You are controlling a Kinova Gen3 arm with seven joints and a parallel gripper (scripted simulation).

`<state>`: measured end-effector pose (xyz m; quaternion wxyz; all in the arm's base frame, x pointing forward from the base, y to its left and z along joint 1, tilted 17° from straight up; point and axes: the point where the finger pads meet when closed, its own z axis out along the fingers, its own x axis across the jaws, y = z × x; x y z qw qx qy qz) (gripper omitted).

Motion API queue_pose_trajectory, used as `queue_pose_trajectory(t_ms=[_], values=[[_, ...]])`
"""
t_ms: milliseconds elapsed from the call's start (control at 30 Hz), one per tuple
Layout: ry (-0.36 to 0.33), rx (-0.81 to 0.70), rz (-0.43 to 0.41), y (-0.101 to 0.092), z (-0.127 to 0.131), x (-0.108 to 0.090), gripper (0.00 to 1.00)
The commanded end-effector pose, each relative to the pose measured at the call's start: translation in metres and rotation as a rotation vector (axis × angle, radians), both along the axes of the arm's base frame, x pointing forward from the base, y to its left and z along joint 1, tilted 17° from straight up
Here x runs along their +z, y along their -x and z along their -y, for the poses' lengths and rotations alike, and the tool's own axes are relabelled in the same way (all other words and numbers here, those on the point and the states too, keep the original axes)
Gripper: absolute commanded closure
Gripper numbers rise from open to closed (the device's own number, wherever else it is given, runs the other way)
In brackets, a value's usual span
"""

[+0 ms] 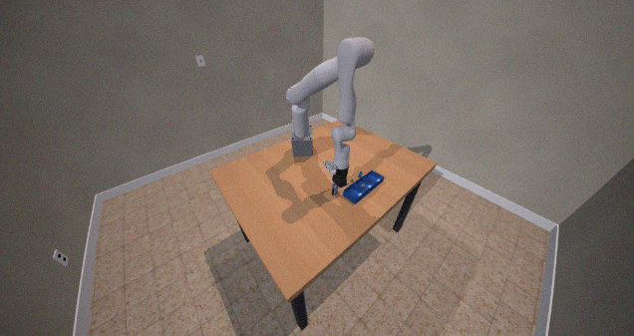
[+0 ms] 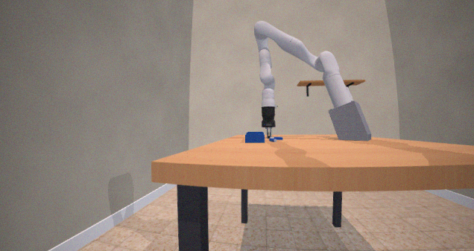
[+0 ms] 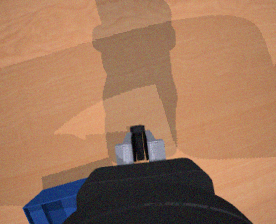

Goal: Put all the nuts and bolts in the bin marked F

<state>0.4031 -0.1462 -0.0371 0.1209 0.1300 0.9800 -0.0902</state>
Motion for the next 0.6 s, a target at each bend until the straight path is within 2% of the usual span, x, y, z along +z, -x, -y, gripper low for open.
queue_pose_trajectory(t_ms=[0,133,433,567], values=[[0.000,0.000,0.001,0.000,0.000,0.001,0.68],[0.000,0.000,0.001,0.000,0.000,0.001,0.68],[0.000,0.000,0.001,0.006,-0.006,0.029,0.68],[0.000,0.000,0.001,0.007,-0.008,0.035,0.68]])
